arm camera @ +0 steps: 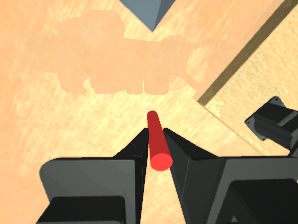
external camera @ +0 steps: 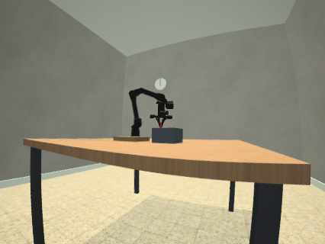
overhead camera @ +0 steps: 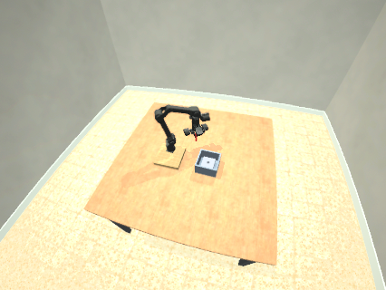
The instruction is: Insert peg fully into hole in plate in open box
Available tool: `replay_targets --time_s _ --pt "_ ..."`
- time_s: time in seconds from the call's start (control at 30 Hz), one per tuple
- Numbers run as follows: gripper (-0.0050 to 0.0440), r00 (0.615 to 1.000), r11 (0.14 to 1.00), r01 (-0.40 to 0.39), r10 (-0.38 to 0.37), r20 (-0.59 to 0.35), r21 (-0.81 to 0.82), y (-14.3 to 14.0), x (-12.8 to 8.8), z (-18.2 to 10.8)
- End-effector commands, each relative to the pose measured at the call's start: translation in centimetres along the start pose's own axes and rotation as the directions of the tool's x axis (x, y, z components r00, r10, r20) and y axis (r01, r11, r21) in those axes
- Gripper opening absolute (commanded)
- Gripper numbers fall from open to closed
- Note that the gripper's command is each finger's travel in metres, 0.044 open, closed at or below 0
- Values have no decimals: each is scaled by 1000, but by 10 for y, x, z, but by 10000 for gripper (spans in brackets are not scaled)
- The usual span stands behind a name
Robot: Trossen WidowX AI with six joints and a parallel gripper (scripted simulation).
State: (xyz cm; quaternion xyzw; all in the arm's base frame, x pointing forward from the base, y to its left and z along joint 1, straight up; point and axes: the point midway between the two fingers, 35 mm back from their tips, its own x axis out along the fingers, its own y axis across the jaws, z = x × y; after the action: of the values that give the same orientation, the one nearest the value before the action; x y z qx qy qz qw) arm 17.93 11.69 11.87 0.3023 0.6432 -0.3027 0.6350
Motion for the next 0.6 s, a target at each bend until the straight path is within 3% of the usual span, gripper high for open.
replay_targets --time_s 0.0,0.57 --pt "0 1000 1000 1 -1 0 3 4 -6 14" --pt "0 1000 1000 -3 3 1 2 7 -23 61"
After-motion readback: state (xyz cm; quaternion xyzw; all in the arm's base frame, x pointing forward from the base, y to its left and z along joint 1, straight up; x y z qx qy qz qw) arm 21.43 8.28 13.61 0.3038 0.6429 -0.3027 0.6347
